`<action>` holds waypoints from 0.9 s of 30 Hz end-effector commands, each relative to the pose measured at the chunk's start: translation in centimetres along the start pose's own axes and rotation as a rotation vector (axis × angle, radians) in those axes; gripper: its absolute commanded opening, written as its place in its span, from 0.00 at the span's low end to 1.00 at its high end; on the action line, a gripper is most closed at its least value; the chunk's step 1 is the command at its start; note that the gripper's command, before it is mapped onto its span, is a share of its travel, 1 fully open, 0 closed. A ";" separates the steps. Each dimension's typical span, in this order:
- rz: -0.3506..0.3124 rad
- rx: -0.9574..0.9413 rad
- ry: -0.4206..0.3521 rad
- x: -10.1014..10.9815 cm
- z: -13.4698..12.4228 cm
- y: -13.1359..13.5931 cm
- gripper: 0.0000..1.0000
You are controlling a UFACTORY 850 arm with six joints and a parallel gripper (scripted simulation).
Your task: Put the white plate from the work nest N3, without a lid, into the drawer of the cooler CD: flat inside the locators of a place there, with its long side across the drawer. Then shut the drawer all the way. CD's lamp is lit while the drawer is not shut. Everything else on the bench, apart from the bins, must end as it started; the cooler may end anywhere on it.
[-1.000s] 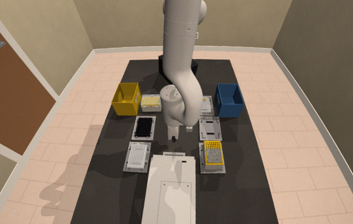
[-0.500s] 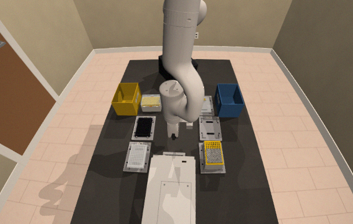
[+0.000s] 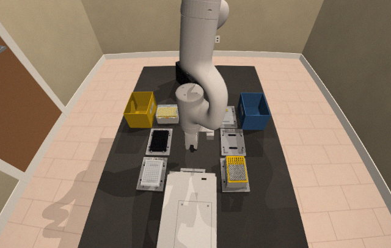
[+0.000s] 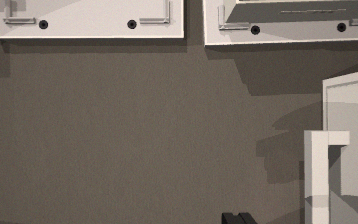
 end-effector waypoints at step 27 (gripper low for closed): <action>-0.002 0.000 -0.001 3.9 0.0 0.1 0.00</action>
Point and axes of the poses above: the point where the finger pads meet when closed, its own x axis back along the fingers, its own y axis across the jaws, z = x × y, the point moved 6 cm from there along x, back along the fingers, and after that the axes turned 15 degrees about x, right-handed, at the moved point
